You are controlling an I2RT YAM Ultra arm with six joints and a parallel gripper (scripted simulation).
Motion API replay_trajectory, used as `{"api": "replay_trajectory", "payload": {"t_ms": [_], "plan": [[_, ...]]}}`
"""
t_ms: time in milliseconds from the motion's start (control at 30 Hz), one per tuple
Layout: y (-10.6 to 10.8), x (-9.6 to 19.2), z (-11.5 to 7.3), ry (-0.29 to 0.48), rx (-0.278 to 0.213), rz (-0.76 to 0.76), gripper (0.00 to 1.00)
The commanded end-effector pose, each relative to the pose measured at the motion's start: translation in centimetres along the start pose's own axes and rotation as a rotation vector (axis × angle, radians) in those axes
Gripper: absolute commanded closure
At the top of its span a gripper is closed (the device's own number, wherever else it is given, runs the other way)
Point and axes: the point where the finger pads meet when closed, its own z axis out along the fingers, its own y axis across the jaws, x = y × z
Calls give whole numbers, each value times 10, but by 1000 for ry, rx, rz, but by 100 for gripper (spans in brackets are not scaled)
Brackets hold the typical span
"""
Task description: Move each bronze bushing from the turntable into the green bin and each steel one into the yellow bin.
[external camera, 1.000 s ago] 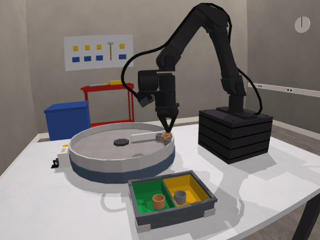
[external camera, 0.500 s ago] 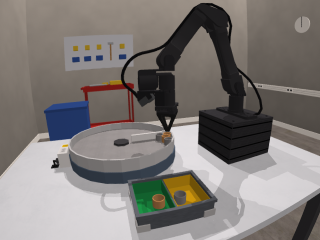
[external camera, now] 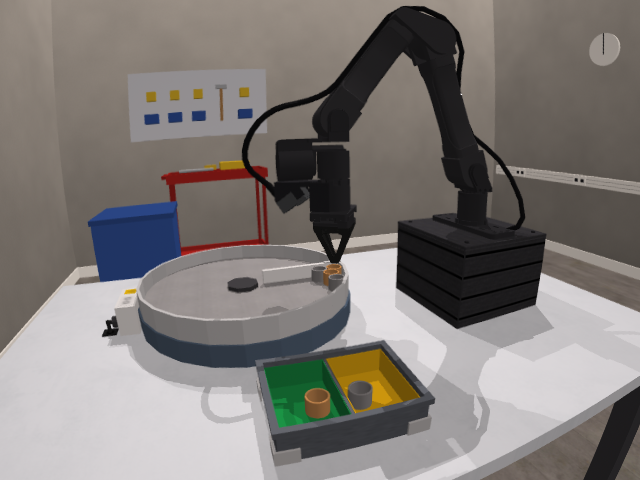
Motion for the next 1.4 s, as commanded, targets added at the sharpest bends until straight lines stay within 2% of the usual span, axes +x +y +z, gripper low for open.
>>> {"api": "replay_trajectory", "payload": {"t_ms": [0,1367], "plan": [[4,-5,-9,-28,-22,-5,88],[5,-13,-13,-44,-30,1,88]]}}
